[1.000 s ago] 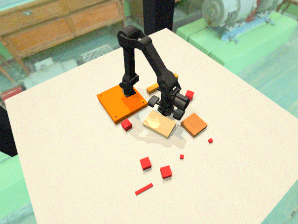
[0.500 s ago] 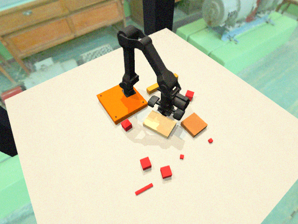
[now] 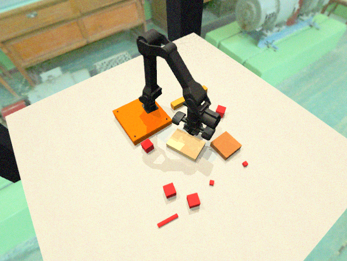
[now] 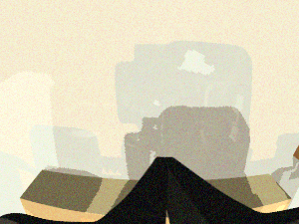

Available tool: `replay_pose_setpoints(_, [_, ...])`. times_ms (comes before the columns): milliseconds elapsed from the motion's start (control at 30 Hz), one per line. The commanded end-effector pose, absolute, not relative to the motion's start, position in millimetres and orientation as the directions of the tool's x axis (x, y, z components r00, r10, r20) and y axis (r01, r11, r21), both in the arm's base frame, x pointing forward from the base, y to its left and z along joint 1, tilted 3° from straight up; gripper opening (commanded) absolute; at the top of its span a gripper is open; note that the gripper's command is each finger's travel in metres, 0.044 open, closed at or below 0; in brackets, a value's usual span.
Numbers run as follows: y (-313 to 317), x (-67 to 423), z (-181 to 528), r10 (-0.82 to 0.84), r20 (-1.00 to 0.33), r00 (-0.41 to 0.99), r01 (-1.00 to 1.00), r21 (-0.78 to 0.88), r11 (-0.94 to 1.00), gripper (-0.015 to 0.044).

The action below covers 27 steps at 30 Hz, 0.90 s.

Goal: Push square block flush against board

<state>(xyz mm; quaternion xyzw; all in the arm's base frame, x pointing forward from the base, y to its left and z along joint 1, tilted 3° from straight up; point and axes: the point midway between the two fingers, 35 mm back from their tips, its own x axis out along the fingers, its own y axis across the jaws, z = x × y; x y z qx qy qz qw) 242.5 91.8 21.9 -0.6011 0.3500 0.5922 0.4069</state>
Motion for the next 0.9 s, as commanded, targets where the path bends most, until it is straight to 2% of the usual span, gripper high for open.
replay_pose_setpoints(0, [91, 243, 22, 0.056, -0.997, 0.055, -0.901, -0.073, -0.428, 0.0])
replay_pose_setpoints(867, [122, 229, 23, 0.059, -0.997, 0.053, -0.901, -0.074, -0.428, 0.0])
